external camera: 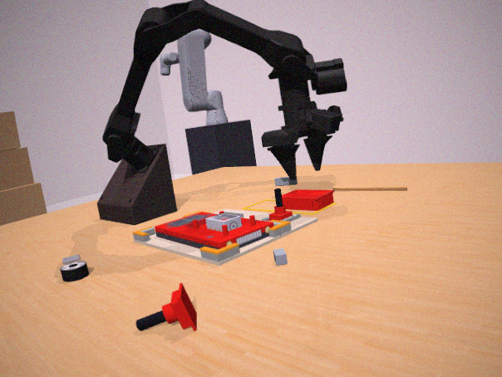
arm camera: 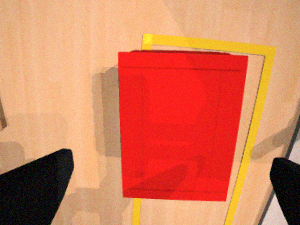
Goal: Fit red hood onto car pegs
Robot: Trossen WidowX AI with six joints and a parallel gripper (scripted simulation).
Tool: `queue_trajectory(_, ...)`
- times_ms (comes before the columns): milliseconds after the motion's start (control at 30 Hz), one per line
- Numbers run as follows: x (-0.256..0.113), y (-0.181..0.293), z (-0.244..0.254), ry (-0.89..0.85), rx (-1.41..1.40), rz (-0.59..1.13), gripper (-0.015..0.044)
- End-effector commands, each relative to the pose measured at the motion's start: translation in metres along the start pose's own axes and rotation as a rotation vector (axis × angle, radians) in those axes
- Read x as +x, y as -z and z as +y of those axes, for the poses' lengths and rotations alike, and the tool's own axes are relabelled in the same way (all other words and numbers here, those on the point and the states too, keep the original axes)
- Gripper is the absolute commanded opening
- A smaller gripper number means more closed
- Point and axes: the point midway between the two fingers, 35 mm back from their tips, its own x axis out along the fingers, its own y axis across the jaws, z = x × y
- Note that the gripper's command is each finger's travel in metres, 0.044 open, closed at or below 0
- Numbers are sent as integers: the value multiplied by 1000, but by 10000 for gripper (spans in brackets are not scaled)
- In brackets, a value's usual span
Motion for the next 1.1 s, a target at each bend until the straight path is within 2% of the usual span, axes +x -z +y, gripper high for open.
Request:
queue_trajectory(0, 8, 3, -2, 9, -10, 11, 440)
queue_trajectory(1067, 36, 4, -5, 12, -10, 11, 440)
